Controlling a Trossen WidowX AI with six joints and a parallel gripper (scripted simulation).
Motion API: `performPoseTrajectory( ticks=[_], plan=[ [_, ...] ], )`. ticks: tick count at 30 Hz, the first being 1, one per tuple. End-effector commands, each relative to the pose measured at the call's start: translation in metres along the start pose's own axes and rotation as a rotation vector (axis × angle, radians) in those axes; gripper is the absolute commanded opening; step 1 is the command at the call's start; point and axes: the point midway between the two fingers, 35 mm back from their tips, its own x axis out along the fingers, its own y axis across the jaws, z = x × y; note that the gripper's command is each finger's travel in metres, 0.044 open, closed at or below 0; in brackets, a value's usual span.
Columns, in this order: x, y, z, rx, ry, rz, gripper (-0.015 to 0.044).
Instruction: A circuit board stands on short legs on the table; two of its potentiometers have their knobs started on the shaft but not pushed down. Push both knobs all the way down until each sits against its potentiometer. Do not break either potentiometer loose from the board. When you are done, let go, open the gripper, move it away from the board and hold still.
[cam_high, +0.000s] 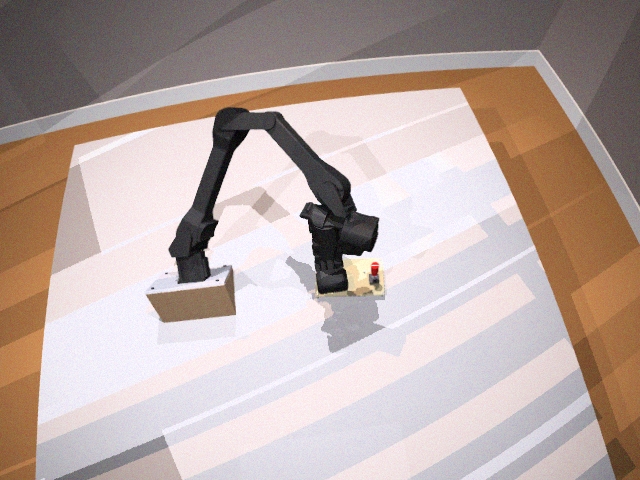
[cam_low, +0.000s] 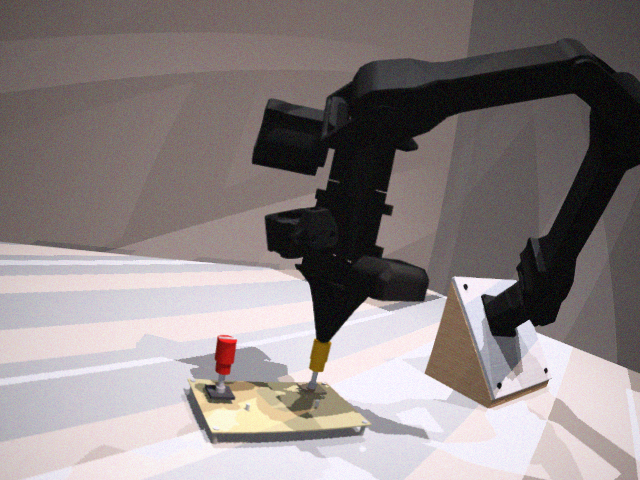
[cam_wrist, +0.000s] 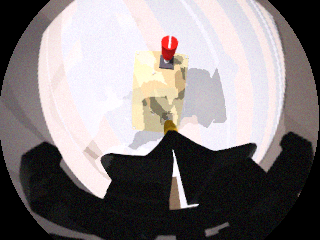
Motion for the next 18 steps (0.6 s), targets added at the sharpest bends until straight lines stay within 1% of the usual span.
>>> performPoseTrajectory(
  ticks=[1, 18],
  plan=[
    [0.0045, 0.0005, 0.0, 0.001, 0.002, 0.003, 0.0],
    [0.0116, 0.0006, 0.0, 0.001, 0.002, 0.004, 0.0]
  ],
)
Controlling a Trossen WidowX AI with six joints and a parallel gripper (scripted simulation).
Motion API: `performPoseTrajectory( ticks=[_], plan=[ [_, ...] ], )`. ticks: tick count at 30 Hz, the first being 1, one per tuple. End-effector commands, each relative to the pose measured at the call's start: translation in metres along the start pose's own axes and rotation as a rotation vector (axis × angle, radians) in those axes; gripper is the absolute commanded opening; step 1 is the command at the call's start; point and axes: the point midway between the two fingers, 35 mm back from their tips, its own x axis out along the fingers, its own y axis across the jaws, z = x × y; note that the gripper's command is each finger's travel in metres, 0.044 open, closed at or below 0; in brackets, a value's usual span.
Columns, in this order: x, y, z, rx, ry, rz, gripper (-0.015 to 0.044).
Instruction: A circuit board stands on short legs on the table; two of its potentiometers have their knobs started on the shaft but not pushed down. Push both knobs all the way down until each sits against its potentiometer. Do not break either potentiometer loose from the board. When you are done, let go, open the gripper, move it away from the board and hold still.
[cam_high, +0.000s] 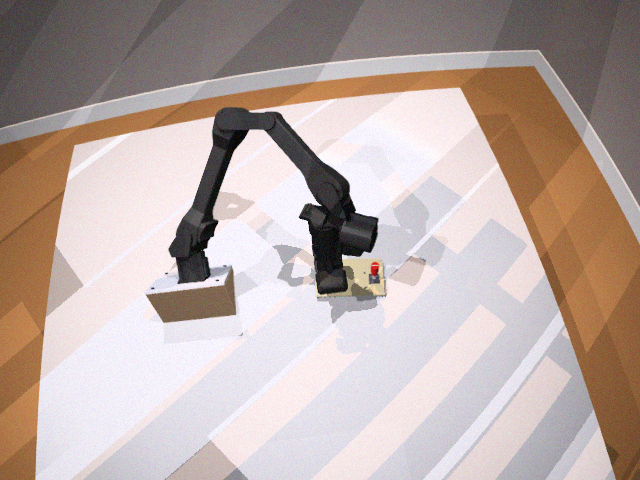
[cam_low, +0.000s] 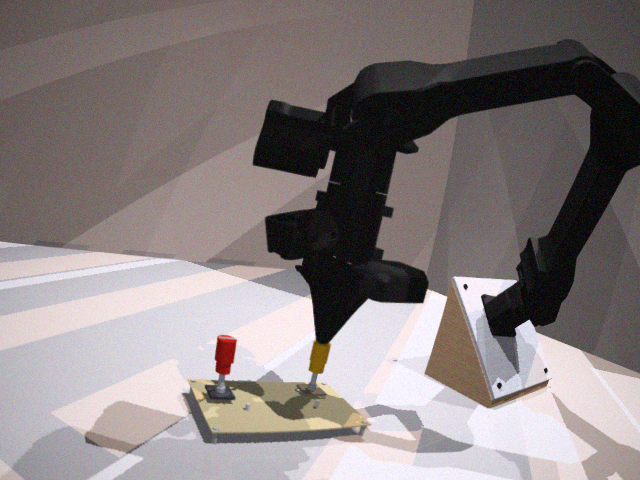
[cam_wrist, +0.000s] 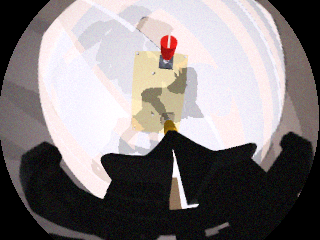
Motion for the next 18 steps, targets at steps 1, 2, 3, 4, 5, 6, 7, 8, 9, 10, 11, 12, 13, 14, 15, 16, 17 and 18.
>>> performPoseTrajectory(
  ticks=[1, 2, 3, 4, 5, 6, 7, 8, 9, 10, 11, 12, 13, 14, 15, 16, 17, 18],
  plan=[
    [0.0102, 0.0013, 0.0006, -0.01, 0.008, 0.0, 0.0],
    [0.0108, 0.0013, 0.0006, -0.01, 0.008, 0.0, 0.0],
    [0.0112, 0.0013, 0.0006, -0.01, 0.008, 0.0, 0.0],
    [0.0113, 0.0013, 0.0006, -0.01, 0.008, 0.0, 0.0],
    [0.0113, 0.0013, 0.0006, -0.01, 0.008, 0.0, 0.0],
    [0.0113, 0.0013, 0.0006, -0.01, 0.008, 0.0, 0.0],
    [0.0113, 0.0013, 0.0006, -0.01, 0.008, 0.0, 0.0],
    [0.0113, 0.0013, 0.0006, -0.01, 0.008, 0.0, 0.0],
    [0.0113, 0.0013, 0.0006, -0.01, 0.008, 0.0, 0.0],
    [0.0113, 0.0013, 0.0006, -0.01, 0.008, 0.0, 0.0],
    [0.0116, 0.0013, 0.0006, -0.01, 0.008, 0.0, 0.0],
    [0.012, 0.0013, 0.0006, -0.01, 0.008, 0.0, 0.0],
    [0.0126, 0.0013, 0.0006, -0.01, 0.008, 0.0, 0.0],
    [0.0134, 0.0013, 0.0006, -0.01, 0.008, 0.0, 0.0],
    [0.0142, 0.0013, 0.0006, -0.01, 0.008, 0.0, 0.0],
    [0.0149, 0.0013, 0.0006, -0.01, 0.008, 0.001, 0.0],
    [0.0155, 0.0013, 0.0006, -0.01, 0.008, 0.001, 0.0],
    [0.0156, 0.0013, 0.0006, -0.01, 0.008, 0.001, 0.0]
  ],
)
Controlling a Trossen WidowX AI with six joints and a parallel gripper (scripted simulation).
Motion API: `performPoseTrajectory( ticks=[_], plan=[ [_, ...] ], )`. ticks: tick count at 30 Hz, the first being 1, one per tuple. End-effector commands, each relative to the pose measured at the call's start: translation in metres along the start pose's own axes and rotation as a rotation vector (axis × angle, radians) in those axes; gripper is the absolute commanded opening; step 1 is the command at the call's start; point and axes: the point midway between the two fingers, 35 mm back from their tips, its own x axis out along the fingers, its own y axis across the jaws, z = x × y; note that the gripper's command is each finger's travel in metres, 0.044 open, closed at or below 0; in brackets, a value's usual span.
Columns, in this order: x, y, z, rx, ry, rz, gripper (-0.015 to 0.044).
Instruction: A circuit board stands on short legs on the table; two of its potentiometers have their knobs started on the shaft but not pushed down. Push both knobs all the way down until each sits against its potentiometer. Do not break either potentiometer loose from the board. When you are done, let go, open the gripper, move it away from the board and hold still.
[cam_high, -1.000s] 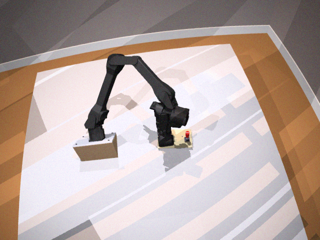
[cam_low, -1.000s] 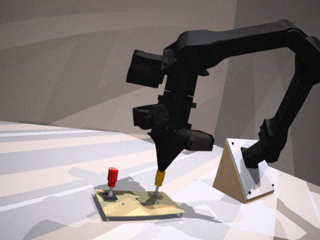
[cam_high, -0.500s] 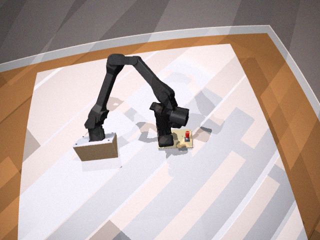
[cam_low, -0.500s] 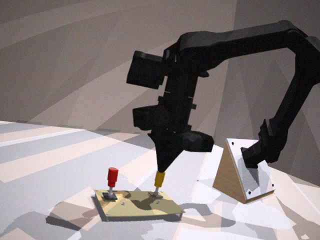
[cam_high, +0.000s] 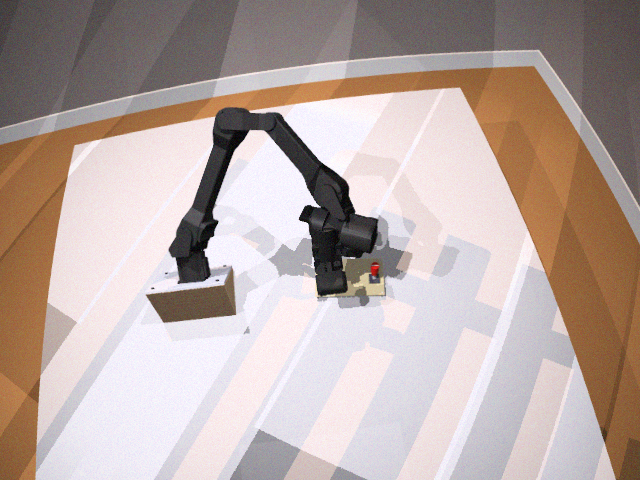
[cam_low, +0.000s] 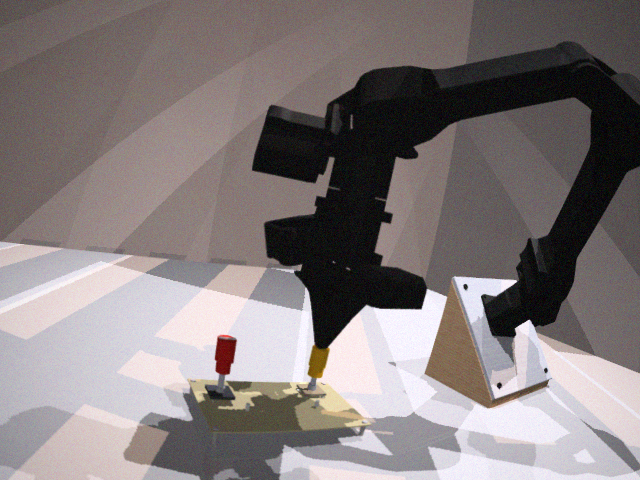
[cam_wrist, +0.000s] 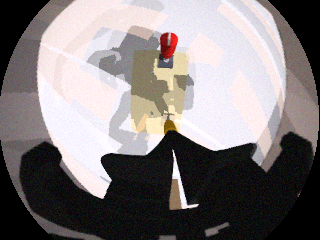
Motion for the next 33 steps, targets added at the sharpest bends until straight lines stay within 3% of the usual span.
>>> performPoseTrajectory(
  ticks=[1, 33],
  plan=[
    [0.0104, 0.0013, 0.0006, -0.012, 0.011, 0.002, 0.0],
    [0.0155, 0.0013, 0.0005, -0.012, 0.011, 0.002, 0.0]
  ],
)
